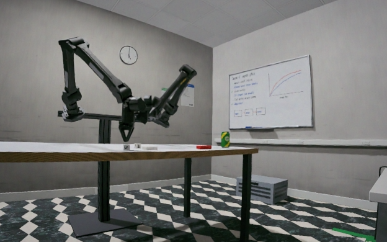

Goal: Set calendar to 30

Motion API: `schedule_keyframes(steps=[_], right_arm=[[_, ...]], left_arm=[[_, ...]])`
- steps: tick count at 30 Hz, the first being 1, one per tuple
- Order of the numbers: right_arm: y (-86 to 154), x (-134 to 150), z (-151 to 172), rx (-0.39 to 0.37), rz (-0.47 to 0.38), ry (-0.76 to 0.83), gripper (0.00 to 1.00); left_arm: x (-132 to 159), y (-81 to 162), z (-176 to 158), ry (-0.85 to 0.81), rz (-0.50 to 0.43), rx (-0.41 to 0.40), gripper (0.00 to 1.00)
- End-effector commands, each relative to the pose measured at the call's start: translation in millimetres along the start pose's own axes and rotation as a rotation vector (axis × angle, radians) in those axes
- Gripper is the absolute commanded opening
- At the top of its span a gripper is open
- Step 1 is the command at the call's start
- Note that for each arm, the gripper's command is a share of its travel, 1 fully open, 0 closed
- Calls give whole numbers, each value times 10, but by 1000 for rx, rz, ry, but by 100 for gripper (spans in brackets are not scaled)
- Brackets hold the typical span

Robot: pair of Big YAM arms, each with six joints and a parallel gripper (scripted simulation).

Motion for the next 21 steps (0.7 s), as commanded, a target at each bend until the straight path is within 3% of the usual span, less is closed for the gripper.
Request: schedule_keyframes(steps=[1,21], right_arm=[[64,-51,-14,4,-15,24,53],[-316,-88,-74,6,-9,18,53]], left_arm=[[-13,-10,55,2,-15,-18,100],[-34,-2,12,-1,-13,-5,100]])
Point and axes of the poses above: on each arm, the point where the finger pads meet when closed, its own y axis back along the fingers, its own z axis across the jaws, x = y × z, the point moved 6 cm from there along y, back along the fingers, and after that the axes turned 2 degrees about y, right-handed, at the moved point
